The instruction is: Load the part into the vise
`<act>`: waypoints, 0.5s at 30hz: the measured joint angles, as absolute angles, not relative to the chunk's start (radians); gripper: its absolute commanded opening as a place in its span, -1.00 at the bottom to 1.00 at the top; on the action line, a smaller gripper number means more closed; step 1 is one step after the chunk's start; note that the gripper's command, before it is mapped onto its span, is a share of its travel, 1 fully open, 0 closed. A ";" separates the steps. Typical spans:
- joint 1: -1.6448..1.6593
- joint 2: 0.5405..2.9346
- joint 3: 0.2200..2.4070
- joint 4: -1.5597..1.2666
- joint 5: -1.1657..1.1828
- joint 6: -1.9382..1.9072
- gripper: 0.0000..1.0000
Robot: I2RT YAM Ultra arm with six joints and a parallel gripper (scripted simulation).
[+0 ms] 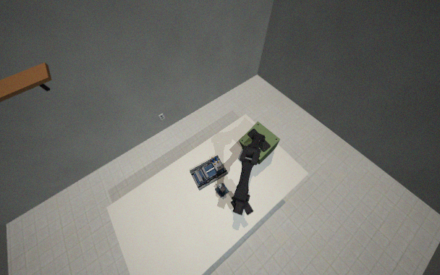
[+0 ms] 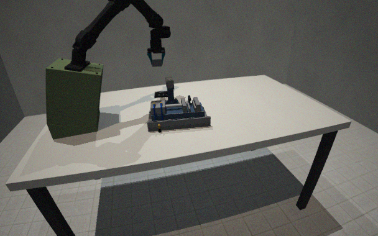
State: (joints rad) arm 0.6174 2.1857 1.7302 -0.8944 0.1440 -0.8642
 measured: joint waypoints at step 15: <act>0.564 2.175 1.719 -0.894 0.138 -0.921 -1.00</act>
State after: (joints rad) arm 0.5640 2.1754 1.7191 -0.8936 0.1379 -0.9215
